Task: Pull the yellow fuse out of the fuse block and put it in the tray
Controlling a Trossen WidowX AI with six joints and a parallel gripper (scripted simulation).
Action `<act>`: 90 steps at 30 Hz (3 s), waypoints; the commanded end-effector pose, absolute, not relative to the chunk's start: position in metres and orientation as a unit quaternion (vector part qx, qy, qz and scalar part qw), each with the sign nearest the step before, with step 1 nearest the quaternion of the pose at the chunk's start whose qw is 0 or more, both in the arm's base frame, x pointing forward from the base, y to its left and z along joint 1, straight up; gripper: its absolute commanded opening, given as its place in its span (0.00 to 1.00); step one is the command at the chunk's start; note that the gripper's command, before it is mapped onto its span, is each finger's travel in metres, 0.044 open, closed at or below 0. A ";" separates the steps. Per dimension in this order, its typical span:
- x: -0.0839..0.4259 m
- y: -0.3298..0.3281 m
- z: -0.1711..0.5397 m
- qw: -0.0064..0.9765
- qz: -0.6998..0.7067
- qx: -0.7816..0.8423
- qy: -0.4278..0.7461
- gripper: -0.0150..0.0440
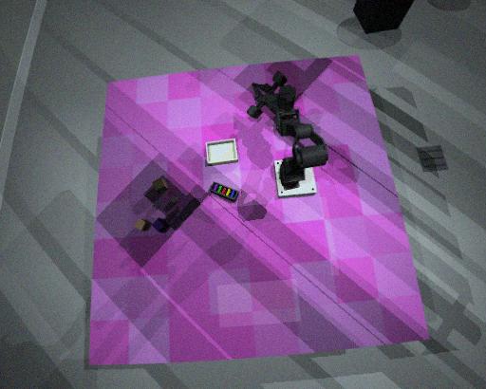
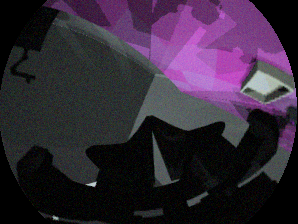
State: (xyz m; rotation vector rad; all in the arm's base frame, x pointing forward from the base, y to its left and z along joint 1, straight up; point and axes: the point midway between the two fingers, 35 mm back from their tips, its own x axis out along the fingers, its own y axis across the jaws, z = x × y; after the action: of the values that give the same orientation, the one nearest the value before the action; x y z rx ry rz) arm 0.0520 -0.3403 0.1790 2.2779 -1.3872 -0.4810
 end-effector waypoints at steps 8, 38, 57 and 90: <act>0.147 -0.327 0.140 0.158 -0.252 0.882 -0.366 0.37; 0.259 -0.011 0.072 0.330 -0.622 0.636 0.316 0.37; 0.260 -0.014 0.060 0.330 -0.622 0.635 0.316 0.37; 0.261 -0.015 0.040 0.330 -0.622 0.635 0.316 0.37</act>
State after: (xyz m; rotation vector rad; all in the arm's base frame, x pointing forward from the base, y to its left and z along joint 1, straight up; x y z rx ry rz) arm 0.2604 -0.0137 0.0411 1.6673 0.8307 -1.6298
